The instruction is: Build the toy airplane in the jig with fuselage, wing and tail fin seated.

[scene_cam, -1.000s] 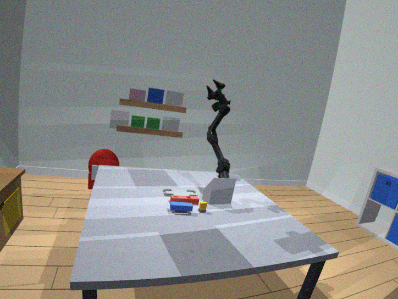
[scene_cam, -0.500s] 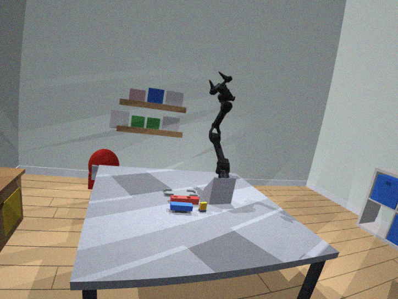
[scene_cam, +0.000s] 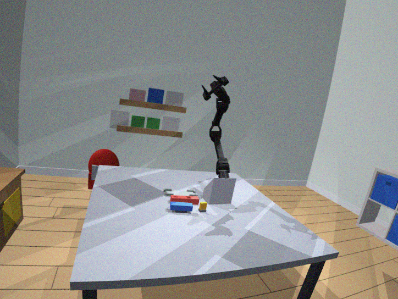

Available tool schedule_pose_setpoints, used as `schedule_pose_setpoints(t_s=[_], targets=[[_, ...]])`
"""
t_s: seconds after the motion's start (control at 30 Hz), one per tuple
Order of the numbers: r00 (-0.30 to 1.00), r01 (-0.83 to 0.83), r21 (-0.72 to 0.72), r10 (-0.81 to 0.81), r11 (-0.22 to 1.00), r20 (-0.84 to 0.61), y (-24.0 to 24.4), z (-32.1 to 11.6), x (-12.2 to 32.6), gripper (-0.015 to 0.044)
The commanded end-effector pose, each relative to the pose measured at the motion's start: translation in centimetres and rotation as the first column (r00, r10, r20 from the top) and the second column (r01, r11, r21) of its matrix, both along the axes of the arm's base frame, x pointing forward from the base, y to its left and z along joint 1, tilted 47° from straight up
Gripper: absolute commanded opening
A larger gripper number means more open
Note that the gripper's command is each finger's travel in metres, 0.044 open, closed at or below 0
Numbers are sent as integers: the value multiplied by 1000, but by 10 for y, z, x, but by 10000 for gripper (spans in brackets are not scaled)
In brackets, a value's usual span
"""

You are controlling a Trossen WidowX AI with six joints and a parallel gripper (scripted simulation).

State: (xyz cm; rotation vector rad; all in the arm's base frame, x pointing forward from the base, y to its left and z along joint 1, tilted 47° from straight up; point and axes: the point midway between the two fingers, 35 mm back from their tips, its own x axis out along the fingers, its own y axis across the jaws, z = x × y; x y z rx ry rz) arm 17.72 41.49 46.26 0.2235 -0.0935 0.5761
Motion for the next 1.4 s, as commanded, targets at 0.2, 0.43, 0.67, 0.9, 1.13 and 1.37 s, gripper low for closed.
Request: schedule_pose_setpoints(t_s=[0.2,0.43,0.67,0.9,1.13,1.37], targets=[[967,150,-331,-208,932,-149,-16,-132,92,440],[873,222,-557,-417,800,-251,-72,-230,147,440],[705,228,-746,-634,626,-317,-153,-317,176,440],[464,158,-884,-823,439,-326,-249,-389,173,440],[157,2,-965,-953,263,-260,-349,-440,133,440],[-42,-131,-975,-983,180,-176,-403,-457,93,440]])
